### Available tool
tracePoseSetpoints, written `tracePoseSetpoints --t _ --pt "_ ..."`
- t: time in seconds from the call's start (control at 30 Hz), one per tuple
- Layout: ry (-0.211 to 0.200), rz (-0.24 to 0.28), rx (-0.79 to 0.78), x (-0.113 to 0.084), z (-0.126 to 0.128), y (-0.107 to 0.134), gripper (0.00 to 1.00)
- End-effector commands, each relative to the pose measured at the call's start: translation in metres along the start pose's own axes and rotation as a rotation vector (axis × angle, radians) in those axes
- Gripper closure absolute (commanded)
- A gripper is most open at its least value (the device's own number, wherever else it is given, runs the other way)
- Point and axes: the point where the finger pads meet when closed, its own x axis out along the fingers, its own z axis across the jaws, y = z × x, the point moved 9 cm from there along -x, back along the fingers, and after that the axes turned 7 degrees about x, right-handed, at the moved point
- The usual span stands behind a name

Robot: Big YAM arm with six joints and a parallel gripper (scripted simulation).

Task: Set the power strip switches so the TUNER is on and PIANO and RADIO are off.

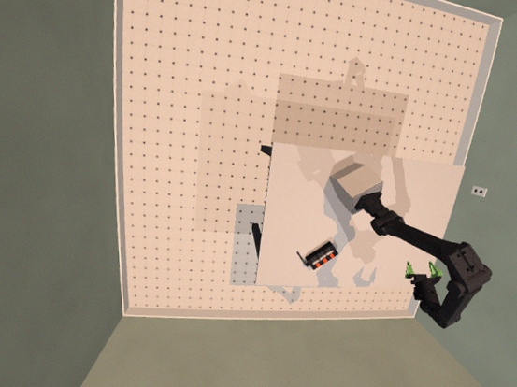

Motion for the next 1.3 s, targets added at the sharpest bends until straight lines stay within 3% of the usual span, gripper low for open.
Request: tracePoseSetpoints --t 0.0,0.53,0.57,0.67,0.77,1.0,1.1,1.17,1.23,1.27 --pt "-0.003 -0.007 -0.004 -0.002 0.001 0.001 0.0" --pt "-0.003 -0.007 -0.004 -0.002 0.001 0.001 0.0" --pt "-0.01 -0.032 -0.018 -0.012 0.006 0.001 0.0" --pt "-0.001 -0.03 0.031 -0.006 0.0 -0.008 0.0" --pt "0.011 -0.036 0.124 0.001 -0.01 -0.016 0.0" --pt "0.039 -0.135 0.548 0.008 -0.05 -0.058 0.0" --pt "0.035 -0.142 0.544 0.005 -0.048 -0.059 0.0" --pt "0.043 -0.186 0.757 0.01 -0.073 -0.076 0.0" --pt "0.036 -0.203 0.749 0.003 -0.069 -0.078 0.0" --pt "0.044 -0.214 0.872 0.011 -0.087 -0.085 0.0"
